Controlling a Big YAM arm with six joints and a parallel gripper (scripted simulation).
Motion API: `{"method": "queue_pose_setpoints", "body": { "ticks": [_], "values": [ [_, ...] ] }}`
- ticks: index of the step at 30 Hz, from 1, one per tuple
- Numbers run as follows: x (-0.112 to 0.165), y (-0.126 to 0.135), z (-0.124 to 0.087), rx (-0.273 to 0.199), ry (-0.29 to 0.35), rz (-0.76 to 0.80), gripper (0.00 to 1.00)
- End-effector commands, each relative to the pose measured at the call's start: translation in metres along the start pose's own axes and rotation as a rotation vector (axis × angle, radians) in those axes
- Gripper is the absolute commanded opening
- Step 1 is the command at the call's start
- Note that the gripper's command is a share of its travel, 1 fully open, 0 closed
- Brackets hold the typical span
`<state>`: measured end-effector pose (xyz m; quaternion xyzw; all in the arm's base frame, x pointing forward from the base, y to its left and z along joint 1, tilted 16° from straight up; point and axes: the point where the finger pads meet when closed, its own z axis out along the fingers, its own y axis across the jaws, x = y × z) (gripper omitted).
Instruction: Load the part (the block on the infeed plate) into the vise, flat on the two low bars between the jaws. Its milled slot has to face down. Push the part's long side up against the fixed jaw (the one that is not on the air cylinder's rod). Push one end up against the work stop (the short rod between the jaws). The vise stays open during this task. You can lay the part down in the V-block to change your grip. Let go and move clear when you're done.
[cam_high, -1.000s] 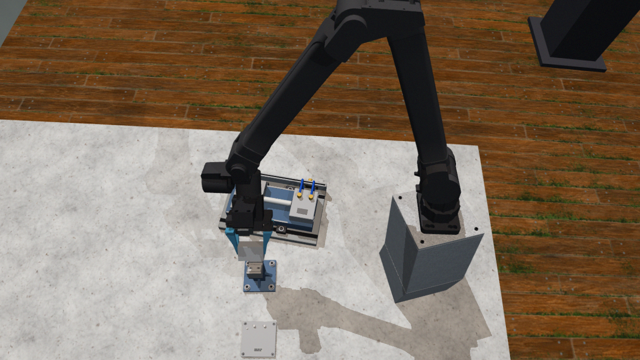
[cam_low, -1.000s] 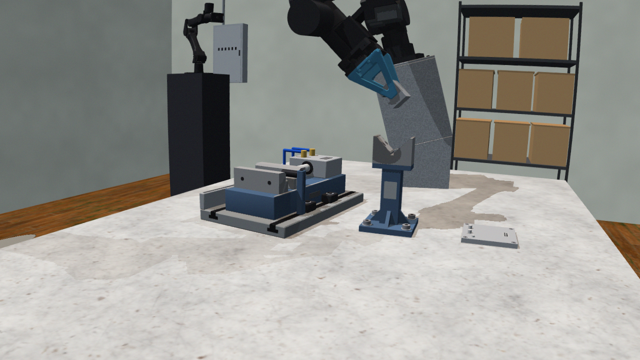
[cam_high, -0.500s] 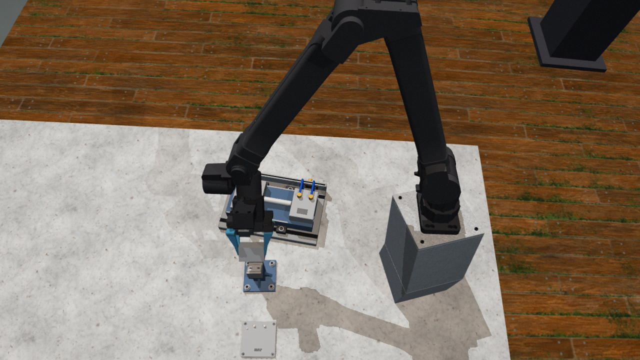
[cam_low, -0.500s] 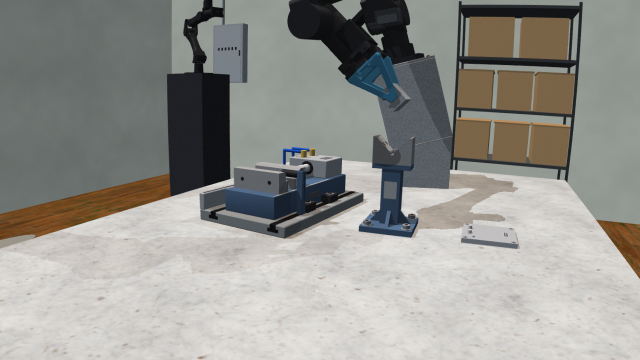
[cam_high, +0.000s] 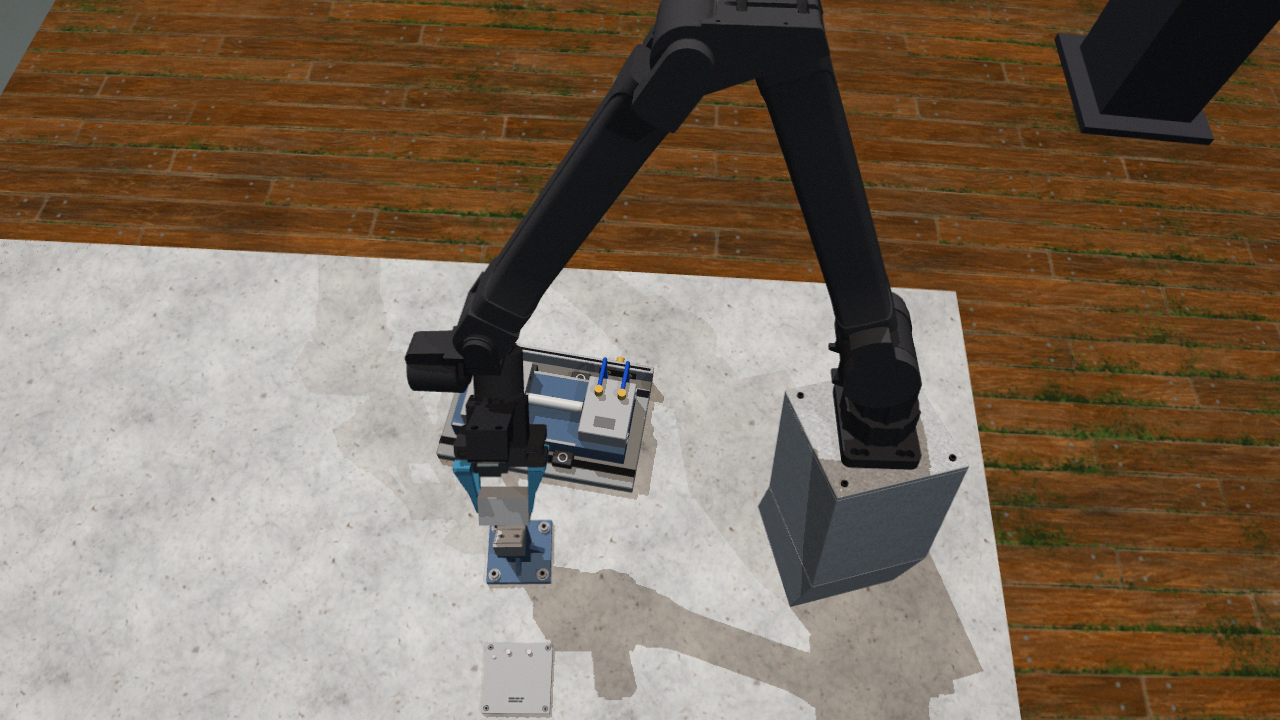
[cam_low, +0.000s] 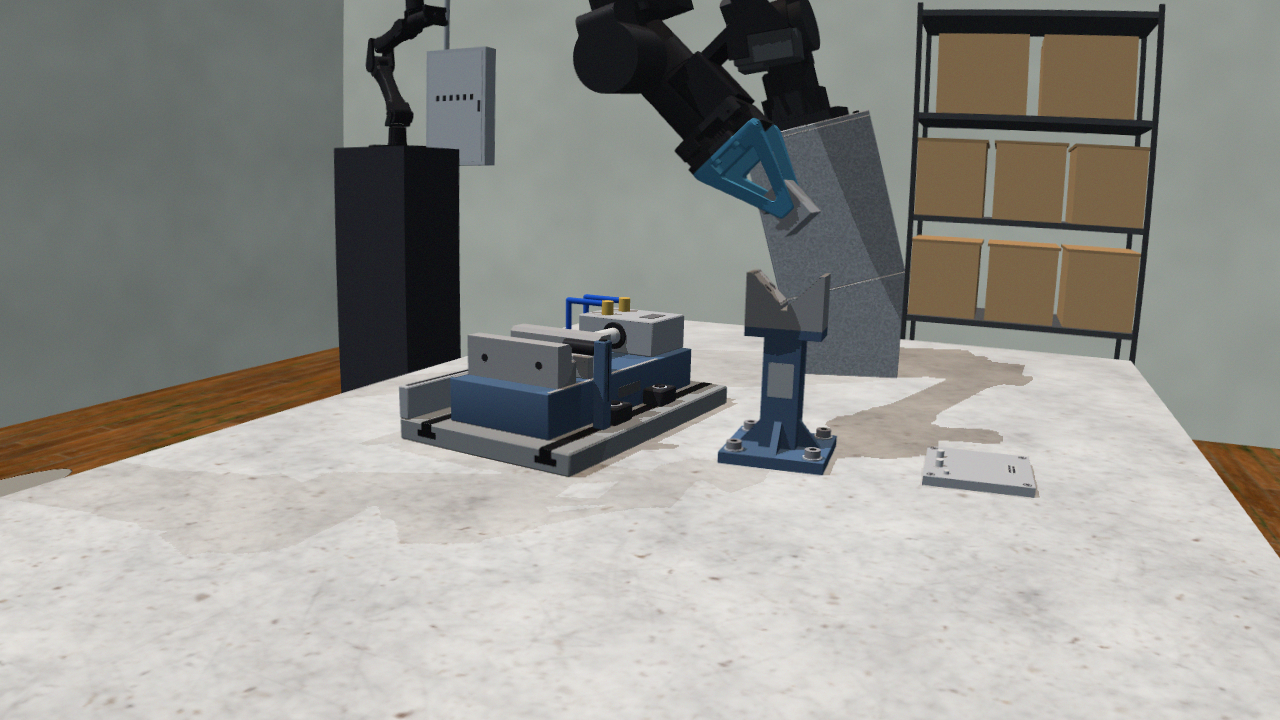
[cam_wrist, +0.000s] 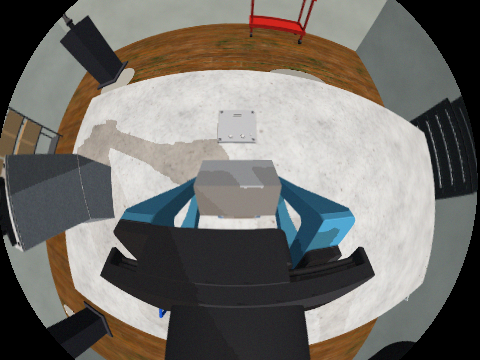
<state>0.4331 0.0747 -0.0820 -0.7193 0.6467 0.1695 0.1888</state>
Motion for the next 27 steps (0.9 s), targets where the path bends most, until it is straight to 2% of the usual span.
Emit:
{"method": "queue_pose_setpoints", "body": {
  "ticks": [1, 10, 15, 16, 18, 27],
  "values": [
    [0.001, -0.009, 0.001, 0.018, -0.007, -0.024, 0.0],
    [0.006, -0.02, 0.001, 0.041, -0.004, -0.035, 0.0],
    [0.014, -0.017, 0.007, 0.034, -0.005, -0.022, 0.0],
    [0.008, -0.008, 0.008, 0.024, -0.006, -0.029, 0.0],
    [0.013, -0.007, 0.015, 0.013, -0.008, -0.022, 0.0],
    [0.019, -0.02, 0.013, 0.042, -0.003, -0.036, 0.0]
  ]
}}
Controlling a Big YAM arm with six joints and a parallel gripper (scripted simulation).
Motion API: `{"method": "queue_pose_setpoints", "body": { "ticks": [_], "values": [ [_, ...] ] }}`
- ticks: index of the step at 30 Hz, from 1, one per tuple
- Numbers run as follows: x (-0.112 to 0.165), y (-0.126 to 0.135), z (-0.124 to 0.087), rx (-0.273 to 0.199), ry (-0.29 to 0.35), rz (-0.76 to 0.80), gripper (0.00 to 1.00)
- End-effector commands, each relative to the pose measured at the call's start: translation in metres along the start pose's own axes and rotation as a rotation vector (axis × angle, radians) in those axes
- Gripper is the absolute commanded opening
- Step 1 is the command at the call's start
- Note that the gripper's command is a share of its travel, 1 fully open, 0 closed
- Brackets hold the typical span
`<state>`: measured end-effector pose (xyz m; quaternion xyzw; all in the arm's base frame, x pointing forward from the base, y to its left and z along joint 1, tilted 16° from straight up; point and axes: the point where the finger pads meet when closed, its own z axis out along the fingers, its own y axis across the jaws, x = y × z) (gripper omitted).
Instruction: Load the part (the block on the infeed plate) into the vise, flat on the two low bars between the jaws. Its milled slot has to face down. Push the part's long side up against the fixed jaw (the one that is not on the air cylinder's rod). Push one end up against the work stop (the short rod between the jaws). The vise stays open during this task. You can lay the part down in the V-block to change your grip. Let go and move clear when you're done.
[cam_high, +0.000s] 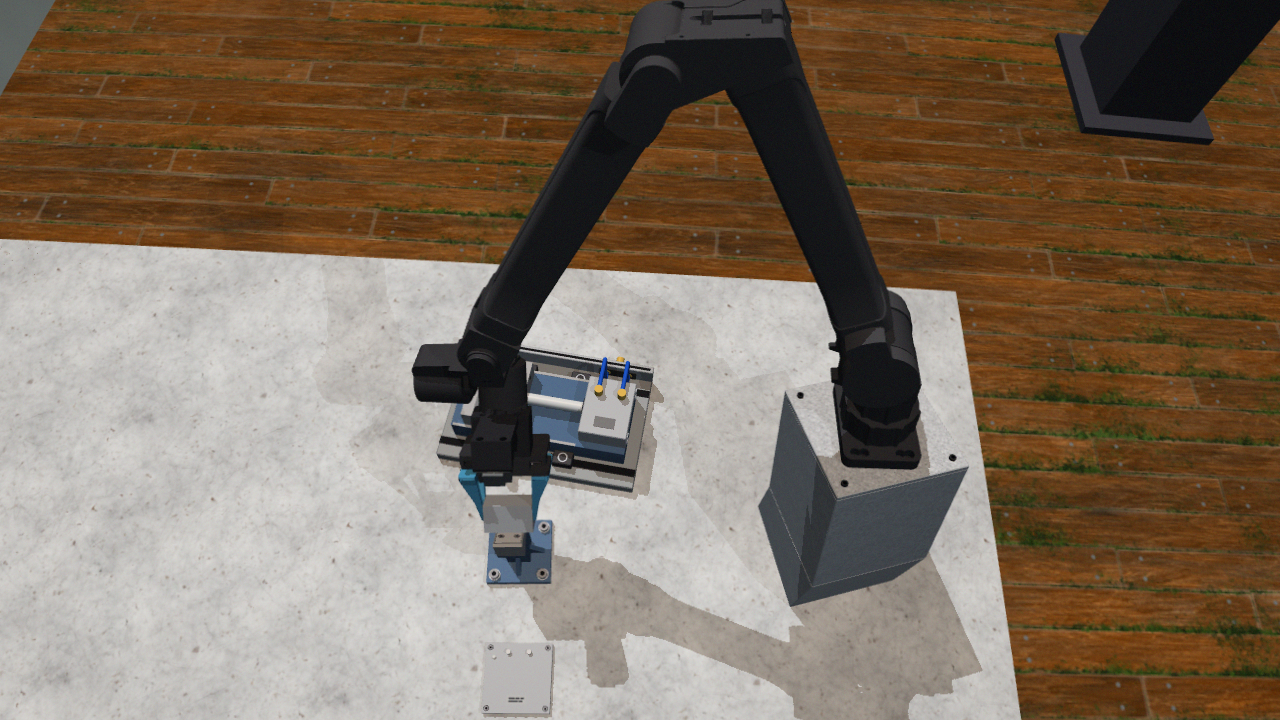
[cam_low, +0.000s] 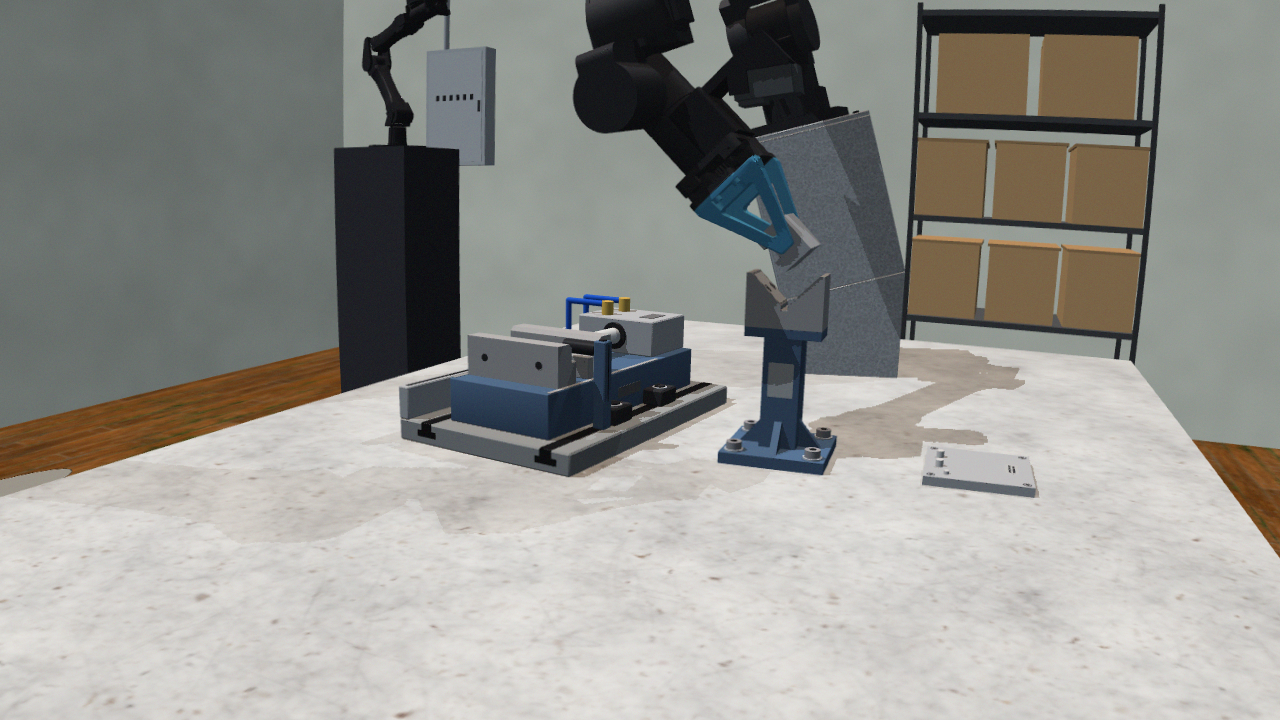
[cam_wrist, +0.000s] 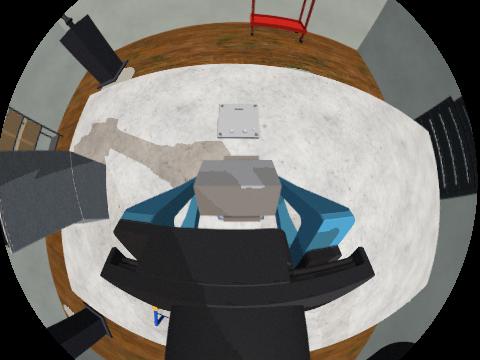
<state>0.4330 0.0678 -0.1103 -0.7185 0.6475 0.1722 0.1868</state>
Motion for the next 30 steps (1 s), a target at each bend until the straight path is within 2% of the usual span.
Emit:
{"method": "queue_pose_setpoints", "body": {
  "ticks": [1, 5, 6, 8, 15, 18, 23, 26, 30],
  "values": [
    [0.002, -0.021, -0.005, 0.043, -0.002, -0.035, 0.0],
    [0.007, -0.019, -0.001, 0.038, -0.003, -0.025, 0.0],
    [0.001, -0.009, 0.0, 0.026, -0.005, -0.031, 0.0],
    [0.005, -0.008, 0.007, 0.017, -0.006, -0.026, 0.0],
    [0.01, -0.022, 0.001, 0.049, -0.001, -0.036, 0.0],
    [0.014, -0.018, 0.01, 0.033, -0.004, -0.03, 0.0],
    [0.011, -0.011, 0.006, 0.032, -0.004, -0.03, 0.0],
    [0.018, -0.013, 0.015, 0.027, -0.005, -0.025, 0.0],
    [0.02, -0.016, 0.014, 0.034, -0.004, -0.027, 0.0]
  ]
}}
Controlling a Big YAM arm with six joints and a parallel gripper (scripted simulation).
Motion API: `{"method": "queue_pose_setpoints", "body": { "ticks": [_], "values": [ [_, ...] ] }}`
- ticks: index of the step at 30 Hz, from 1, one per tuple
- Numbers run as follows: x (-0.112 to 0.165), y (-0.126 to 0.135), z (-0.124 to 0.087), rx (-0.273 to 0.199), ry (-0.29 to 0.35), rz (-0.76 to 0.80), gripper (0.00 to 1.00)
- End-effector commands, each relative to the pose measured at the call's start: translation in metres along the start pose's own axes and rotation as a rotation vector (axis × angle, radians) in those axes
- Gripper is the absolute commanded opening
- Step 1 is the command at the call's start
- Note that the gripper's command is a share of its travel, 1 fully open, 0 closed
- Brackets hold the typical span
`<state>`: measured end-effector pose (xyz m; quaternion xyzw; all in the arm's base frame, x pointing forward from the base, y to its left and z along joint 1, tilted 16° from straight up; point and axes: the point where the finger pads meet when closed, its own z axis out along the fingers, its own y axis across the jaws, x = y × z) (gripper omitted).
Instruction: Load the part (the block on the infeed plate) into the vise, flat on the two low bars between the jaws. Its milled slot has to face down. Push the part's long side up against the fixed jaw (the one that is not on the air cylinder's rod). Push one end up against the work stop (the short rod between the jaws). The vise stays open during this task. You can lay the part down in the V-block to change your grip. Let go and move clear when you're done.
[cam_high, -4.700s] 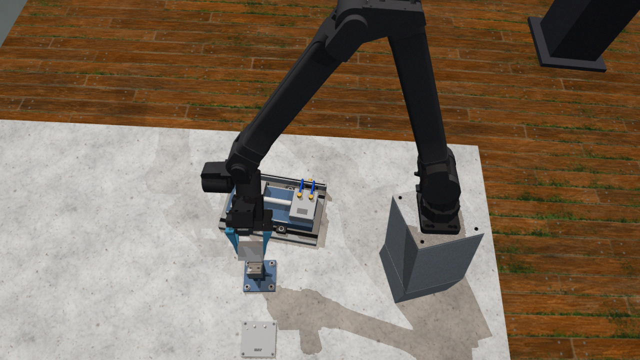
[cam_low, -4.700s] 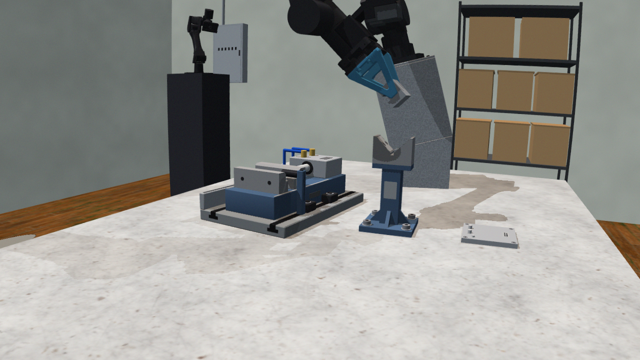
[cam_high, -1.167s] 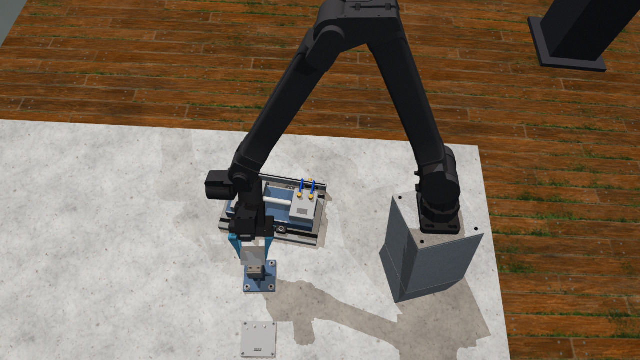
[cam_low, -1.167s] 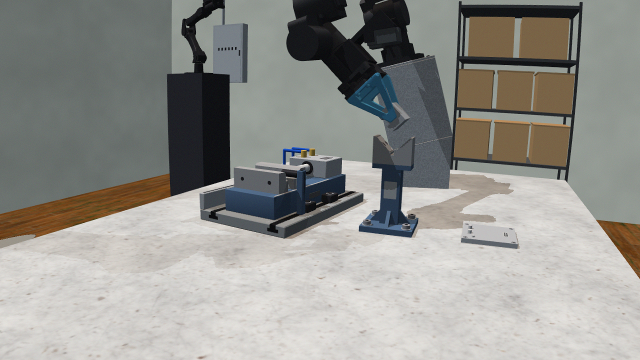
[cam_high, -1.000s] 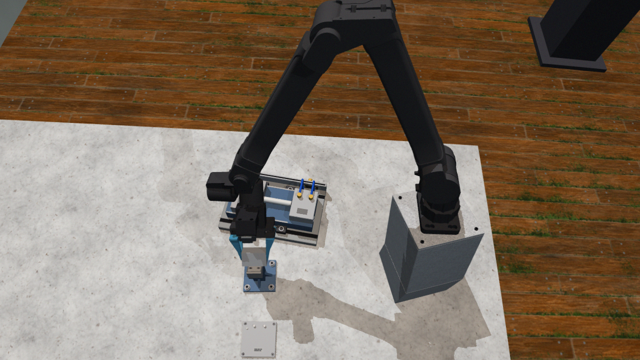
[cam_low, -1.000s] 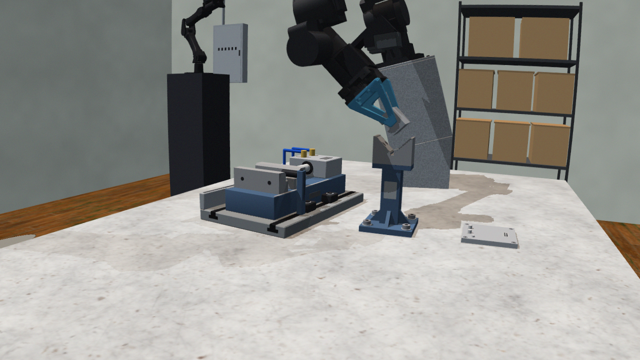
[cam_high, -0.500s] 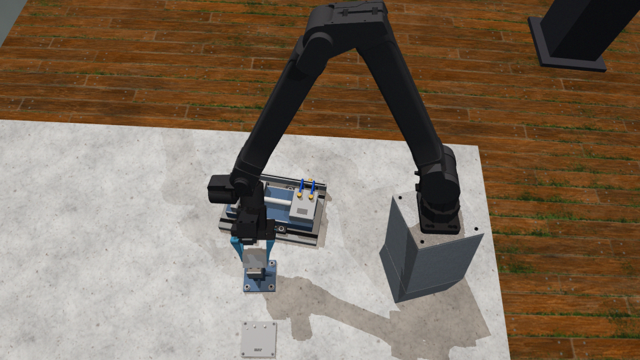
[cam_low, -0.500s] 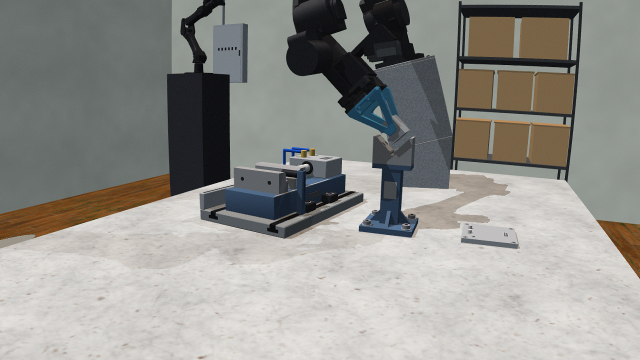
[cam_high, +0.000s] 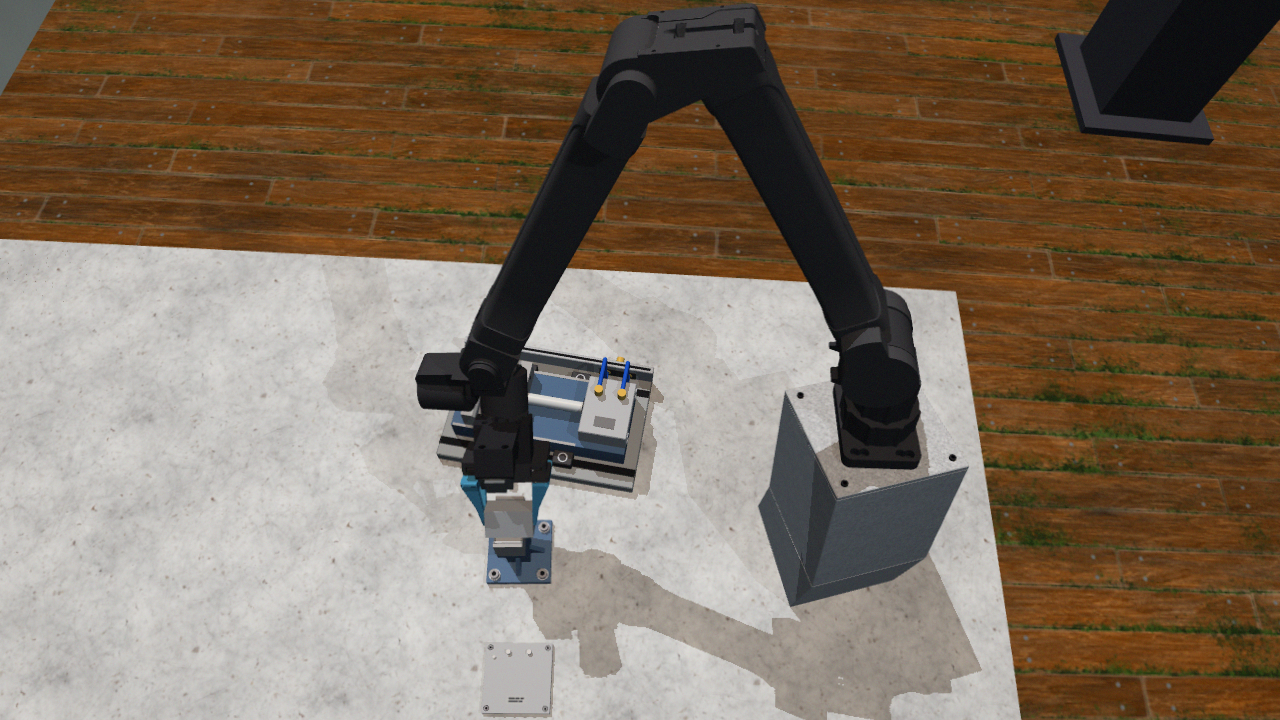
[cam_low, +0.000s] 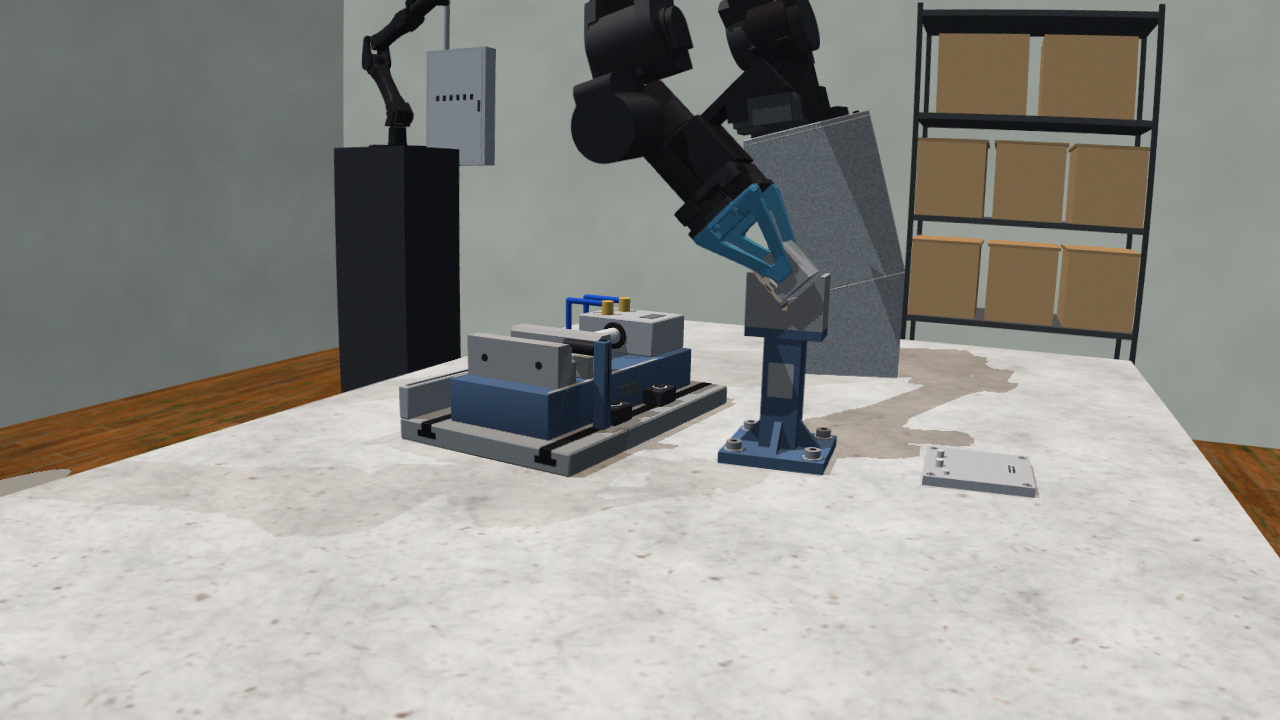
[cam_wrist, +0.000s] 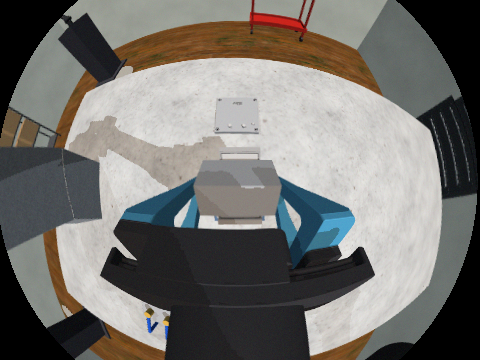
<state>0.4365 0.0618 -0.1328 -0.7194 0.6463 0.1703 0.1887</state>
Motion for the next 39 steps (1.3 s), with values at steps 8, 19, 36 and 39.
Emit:
{"method": "queue_pose_setpoints", "body": {
  "ticks": [8, 19, 36, 39],
  "values": [
    [0.006, -0.009, 0.002, 0.021, -0.005, -0.017, 0.0],
    [0.007, -0.01, 0.003, 0.022, -0.005, -0.02, 0.0],
    [0.006, -0.014, 0.0, 0.032, -0.003, -0.026, 0.0],
    [0.006, -0.014, 0.0, 0.032, -0.003, -0.026, 0.0]
  ]
}}
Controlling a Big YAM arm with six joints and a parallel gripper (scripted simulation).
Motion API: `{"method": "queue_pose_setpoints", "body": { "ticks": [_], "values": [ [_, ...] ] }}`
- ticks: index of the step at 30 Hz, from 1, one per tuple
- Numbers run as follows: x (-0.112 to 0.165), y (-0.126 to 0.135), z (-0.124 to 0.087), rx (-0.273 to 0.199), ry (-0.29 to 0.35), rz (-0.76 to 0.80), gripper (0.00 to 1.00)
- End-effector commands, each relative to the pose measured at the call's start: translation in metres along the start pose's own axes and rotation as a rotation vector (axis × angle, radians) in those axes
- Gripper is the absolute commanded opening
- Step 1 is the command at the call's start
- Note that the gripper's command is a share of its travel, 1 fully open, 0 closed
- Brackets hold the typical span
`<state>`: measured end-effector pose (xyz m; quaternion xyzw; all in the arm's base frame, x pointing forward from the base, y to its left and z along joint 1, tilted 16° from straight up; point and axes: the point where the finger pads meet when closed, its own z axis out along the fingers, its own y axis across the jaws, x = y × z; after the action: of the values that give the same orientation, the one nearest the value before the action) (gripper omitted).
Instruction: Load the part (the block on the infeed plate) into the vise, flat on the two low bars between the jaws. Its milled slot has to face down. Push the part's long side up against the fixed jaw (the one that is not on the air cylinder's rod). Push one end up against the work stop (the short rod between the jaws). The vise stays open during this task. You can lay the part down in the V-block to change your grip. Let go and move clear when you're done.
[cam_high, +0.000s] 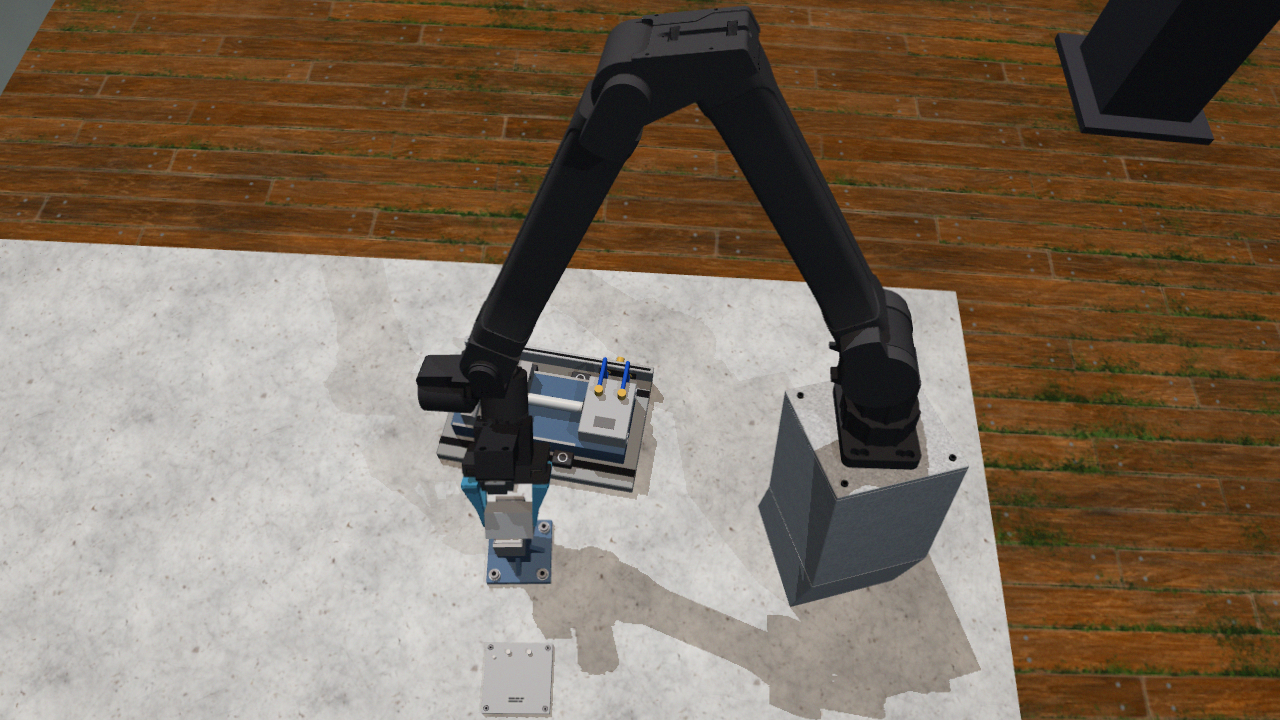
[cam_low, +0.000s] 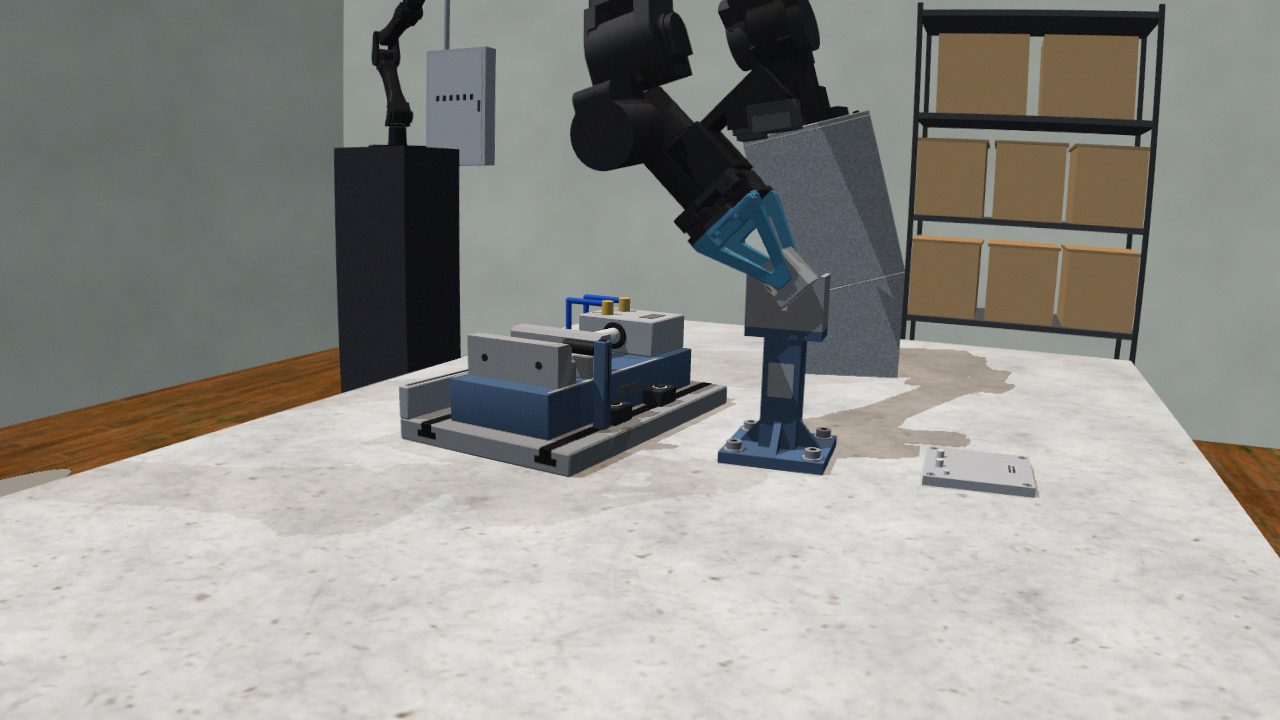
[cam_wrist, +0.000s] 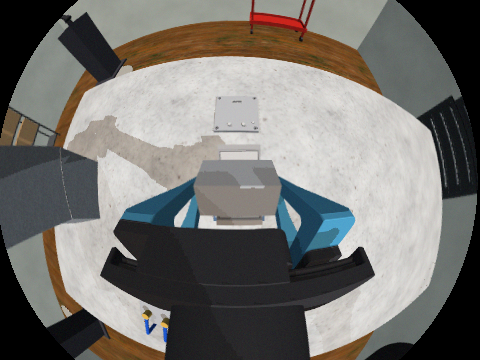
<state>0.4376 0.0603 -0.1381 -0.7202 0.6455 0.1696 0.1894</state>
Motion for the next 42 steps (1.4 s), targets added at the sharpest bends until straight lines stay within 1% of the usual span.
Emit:
{"method": "queue_pose_setpoints", "body": {
  "ticks": [1, 27, 28, 42],
  "values": [
    [0.0015, -0.0135, -0.0043, 0.031, -0.003, -0.023, 0.0],
    [0.0015, -0.0135, -0.0043, 0.031, -0.003, -0.023, 0.0],
    [0.0015, -0.0135, -0.0043, 0.031, -0.003, -0.023, 0.81],
    [0.0017, -0.013, -0.0042, 0.03, -0.002, -0.023, 0.81]
  ]
}}
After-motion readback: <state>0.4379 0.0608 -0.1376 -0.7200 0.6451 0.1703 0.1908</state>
